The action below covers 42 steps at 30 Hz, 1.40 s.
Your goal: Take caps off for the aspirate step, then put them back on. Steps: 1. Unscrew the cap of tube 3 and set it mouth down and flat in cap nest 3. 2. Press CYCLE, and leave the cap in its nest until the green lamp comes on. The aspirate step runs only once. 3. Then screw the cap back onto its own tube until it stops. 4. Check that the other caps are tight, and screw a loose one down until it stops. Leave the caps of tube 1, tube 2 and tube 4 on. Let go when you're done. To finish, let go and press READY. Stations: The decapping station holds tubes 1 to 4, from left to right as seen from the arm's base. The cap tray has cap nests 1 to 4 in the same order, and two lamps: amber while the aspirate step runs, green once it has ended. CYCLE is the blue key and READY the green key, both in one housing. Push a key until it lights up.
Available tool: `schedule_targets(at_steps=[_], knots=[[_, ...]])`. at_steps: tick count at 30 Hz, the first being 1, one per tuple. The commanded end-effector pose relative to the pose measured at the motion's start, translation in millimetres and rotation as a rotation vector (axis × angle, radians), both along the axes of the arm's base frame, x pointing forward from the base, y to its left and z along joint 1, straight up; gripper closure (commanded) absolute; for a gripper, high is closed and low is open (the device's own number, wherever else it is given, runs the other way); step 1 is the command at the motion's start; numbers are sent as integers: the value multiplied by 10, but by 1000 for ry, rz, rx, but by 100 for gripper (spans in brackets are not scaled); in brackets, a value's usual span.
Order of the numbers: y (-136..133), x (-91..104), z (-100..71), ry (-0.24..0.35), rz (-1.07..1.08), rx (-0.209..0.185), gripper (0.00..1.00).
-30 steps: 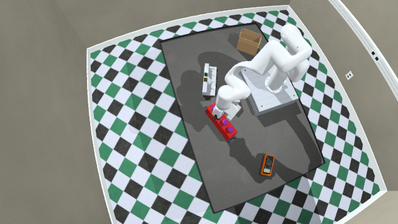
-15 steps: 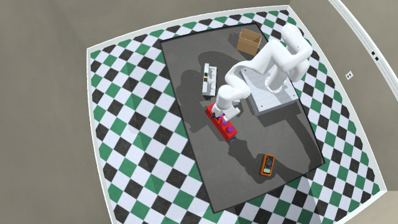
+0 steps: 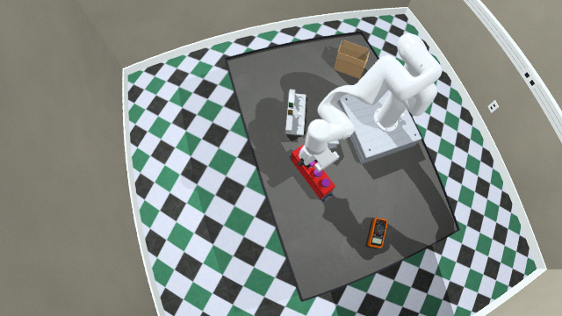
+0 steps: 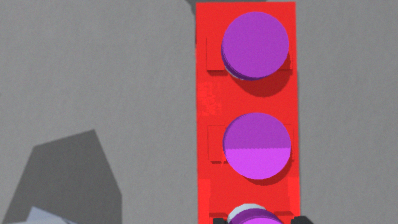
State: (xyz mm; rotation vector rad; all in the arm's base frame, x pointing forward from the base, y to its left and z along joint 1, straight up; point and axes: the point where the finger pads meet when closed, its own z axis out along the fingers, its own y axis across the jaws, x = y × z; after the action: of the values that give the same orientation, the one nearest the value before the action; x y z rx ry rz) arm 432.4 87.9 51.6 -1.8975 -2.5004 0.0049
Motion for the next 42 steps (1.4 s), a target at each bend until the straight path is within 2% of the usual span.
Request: schedule_targets(at_steps=[1,8,22,25,28,31,32,42], knots=[[3,16,14,-6,0,-6,100],[3,16,14,-6,0,-6,100],[6,16,370,-6,0,-6,100],[6,16,370,-6,0,-6,100],[-238,-44,372,-5,250,-6,100],[-304,-60,372,-5,298,-5,100],[-386,-80,373,-5,402,-6,100],[-876,-202,376,-2,847,-5,100]])
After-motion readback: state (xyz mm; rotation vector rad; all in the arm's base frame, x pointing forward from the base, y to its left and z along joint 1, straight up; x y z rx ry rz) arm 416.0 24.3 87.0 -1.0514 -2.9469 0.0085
